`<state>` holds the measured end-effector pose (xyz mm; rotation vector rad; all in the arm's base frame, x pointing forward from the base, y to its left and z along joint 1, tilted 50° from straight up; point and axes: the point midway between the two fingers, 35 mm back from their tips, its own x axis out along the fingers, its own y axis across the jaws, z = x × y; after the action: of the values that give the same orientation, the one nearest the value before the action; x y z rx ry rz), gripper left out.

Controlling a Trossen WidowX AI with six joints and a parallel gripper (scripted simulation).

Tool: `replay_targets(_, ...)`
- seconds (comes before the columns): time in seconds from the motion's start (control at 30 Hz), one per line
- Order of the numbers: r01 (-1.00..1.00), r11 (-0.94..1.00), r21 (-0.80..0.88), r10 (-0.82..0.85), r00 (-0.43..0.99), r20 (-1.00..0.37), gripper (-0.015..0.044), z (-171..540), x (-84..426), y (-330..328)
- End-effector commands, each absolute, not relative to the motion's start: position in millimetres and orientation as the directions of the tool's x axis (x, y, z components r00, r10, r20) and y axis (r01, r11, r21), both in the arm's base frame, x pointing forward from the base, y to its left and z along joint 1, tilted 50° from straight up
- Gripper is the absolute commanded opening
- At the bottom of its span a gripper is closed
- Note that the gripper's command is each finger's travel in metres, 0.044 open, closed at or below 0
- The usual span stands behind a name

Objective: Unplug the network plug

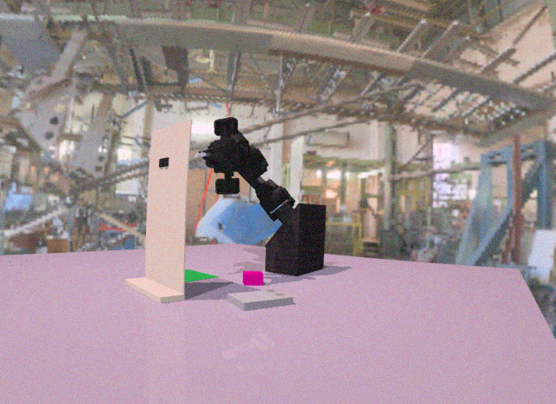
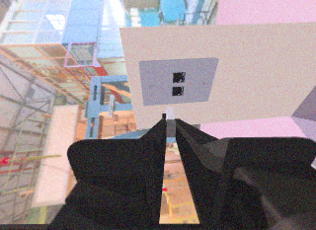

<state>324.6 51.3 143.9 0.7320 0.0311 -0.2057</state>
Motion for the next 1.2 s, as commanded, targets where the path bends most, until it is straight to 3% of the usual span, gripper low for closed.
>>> replay_targets(0.0,0.272,0.689,0.671,-0.254,0.959,-0.128,0.0,138.7,327.2,32.1)
replay_targets(0.53,0.545,0.488,0.681,-0.555,0.796,-0.24,0.0,113.9,318.6,-49.5)
replay_targets(1.17,0.731,0.167,0.662,-0.819,0.477,-0.32,0.0,93.1,277.1,-136.5)
